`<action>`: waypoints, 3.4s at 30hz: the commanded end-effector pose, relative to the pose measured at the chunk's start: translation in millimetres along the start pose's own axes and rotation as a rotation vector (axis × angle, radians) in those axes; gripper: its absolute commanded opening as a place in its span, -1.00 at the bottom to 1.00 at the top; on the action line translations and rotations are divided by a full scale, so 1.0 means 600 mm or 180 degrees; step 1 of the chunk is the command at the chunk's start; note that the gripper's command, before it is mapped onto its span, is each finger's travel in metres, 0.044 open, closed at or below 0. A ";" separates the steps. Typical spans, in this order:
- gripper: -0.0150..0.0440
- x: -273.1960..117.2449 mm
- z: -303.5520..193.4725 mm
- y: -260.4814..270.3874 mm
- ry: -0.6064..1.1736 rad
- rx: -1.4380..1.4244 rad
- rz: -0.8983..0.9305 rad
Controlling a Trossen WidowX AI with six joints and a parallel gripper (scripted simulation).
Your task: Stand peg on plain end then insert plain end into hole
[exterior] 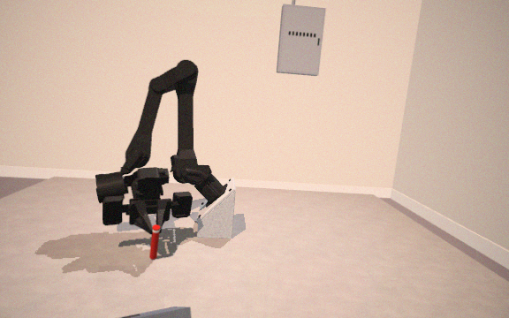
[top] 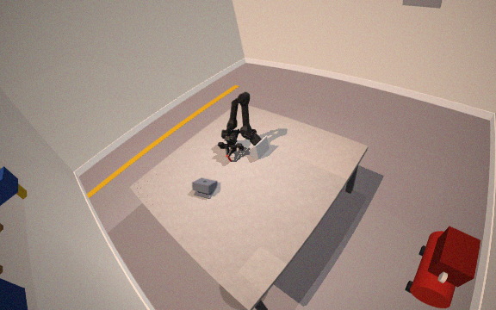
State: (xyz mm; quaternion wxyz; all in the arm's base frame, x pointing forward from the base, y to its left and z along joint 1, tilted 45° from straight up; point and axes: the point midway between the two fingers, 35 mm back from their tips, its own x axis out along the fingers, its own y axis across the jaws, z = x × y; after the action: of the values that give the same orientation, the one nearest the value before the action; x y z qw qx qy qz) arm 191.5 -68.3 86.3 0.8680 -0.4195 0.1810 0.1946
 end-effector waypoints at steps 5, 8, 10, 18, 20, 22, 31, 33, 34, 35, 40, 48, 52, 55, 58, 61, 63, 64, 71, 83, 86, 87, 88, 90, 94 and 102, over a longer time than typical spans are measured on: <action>-0.32 -0.008 -0.004 -0.002 -0.0236 -0.0012 -0.0009; -0.32 -0.011 -0.005 -0.001 -0.0318 -0.0013 -0.0007; -0.32 -0.010 -0.005 -0.001 -0.0285 -0.0013 -0.0006; -0.32 -0.016 -0.004 -0.002 -0.0214 -0.0012 -0.0010; -0.32 -0.018 -0.004 -0.002 -0.0213 -0.0013 -0.0010; -0.32 -0.019 -0.005 -0.002 -0.0213 -0.0011 -0.0009; -0.32 -0.016 -0.012 -0.001 -0.0198 0.0013 -0.0006; -0.32 -0.015 -0.013 -0.001 -0.0197 0.0017 -0.0007; -0.32 -0.015 -0.013 -0.001 -0.0196 0.0019 -0.0007; -0.32 -0.015 -0.013 -0.001 -0.0196 0.0019 -0.0007; -0.32 -0.018 -0.013 -0.001 -0.0201 0.0027 -0.0009; -0.32 -0.020 -0.016 0.000 -0.0212 0.0030 -0.0009; -0.32 -0.021 -0.017 0.000 -0.0228 0.0032 -0.0011; -0.32 -0.022 -0.018 0.000 -0.0243 0.0033 -0.0014; -0.32 -0.023 -0.019 0.000 -0.0259 0.0033 -0.0016; -0.32 -0.023 -0.019 0.000 -0.0274 0.0034 -0.0018; -0.32 -0.024 -0.019 0.000 -0.0285 0.0035 -0.0020; -0.32 -0.024 -0.019 0.000 -0.0290 0.0035 -0.0021; -0.32 -0.026 -0.021 0.001 -0.0326 0.0038 -0.0028; -0.32 -0.028 -0.022 0.001 -0.0388 0.0045 -0.0040; -0.32 -0.028 -0.023 0.001 -0.0403 0.0047 -0.0044; -0.32 -0.029 -0.023 0.001 -0.0408 0.0048 -0.0045; -0.32 -0.029 -0.023 0.001 -0.0413 0.0048 -0.0046; -0.32 -0.029 -0.023 0.001 -0.0423 0.0050 -0.0048; -0.32 -0.030 -0.024 0.002 -0.0443 0.0053 -0.0053; -0.21 -0.030 -0.021 0.001 -0.0484 0.0057 -0.0065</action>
State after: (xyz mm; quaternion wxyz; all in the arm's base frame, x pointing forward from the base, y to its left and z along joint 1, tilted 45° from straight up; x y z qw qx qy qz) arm 173.7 -81.3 86.9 0.8848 -0.3977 0.1118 0.2155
